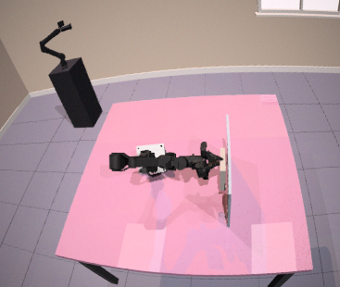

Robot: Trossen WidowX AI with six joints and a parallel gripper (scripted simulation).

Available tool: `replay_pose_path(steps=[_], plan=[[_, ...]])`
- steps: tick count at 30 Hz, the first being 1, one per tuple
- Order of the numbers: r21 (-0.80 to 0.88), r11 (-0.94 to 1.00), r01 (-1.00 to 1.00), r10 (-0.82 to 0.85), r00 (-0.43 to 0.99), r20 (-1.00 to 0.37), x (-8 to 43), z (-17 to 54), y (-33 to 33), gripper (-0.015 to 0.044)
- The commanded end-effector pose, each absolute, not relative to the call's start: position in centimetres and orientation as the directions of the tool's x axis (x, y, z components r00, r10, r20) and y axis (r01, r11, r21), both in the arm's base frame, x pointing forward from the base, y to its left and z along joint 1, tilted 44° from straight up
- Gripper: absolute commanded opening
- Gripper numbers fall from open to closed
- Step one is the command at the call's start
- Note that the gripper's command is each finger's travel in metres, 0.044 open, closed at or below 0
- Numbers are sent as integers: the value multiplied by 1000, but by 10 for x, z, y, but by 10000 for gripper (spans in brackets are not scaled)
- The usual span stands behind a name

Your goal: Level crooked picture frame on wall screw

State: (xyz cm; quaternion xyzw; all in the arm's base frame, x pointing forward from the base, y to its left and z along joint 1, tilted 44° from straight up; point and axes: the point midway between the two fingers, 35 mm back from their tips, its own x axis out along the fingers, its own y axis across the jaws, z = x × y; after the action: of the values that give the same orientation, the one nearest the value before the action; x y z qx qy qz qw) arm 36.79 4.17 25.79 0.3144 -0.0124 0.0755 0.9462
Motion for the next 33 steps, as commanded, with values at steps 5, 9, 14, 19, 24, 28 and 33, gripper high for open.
replay_pose_path(steps=[5,9,14,19,24,28,33], plan=[[590,791,-163,142,986,82,368,263,43,0],[590,791,-163,142,986,82,368,263,43,0],[590,791,-163,142,986,82,368,264,43,0],[590,791,-163,142,986,82,368,265,42,0],[590,791,-163,142,986,82,368,267,42,0],[590,791,-163,142,986,82,368,269,41,0],[590,791,-163,142,986,82,368,269,41,0]])
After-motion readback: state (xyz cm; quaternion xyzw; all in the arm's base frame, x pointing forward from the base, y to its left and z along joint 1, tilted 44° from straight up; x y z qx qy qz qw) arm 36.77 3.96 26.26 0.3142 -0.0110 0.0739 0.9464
